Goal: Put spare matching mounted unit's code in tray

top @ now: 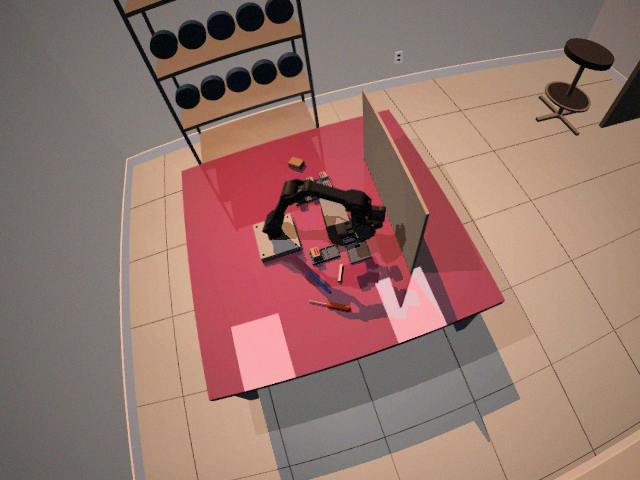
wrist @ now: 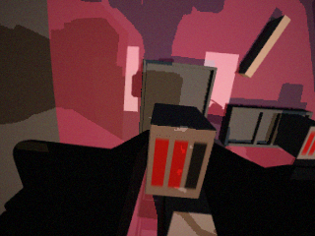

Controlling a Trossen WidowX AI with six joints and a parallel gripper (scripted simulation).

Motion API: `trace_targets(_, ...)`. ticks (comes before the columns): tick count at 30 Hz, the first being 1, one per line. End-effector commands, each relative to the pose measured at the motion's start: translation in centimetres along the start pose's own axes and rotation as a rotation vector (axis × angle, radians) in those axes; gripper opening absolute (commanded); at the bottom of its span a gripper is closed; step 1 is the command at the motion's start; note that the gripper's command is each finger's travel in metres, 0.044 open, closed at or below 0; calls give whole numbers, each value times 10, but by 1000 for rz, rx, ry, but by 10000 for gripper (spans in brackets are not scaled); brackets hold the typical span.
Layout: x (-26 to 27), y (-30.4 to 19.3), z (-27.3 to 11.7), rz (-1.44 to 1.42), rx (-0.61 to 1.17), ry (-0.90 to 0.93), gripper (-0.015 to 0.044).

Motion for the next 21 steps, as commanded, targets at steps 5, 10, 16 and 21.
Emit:
trace_targets(5,0,0,8,-3,0,-2,0)
trace_targets(10,0,0,11,-3,0,-2,0)
trace_targets(16,0,0,16,-3,0,-2,0)
trace_targets(21,-1,0,20,-3,0,-2,0)
Point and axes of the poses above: the point midway between the two fingers, 35 mm back from their tips, its own z axis out along the fingers, its own x axis across the jaws, y = z × x, the point moved 2 cm from there along -z, back along the fingers, and after that the axes turned 7 degrees about z, right-handed, at the moved point
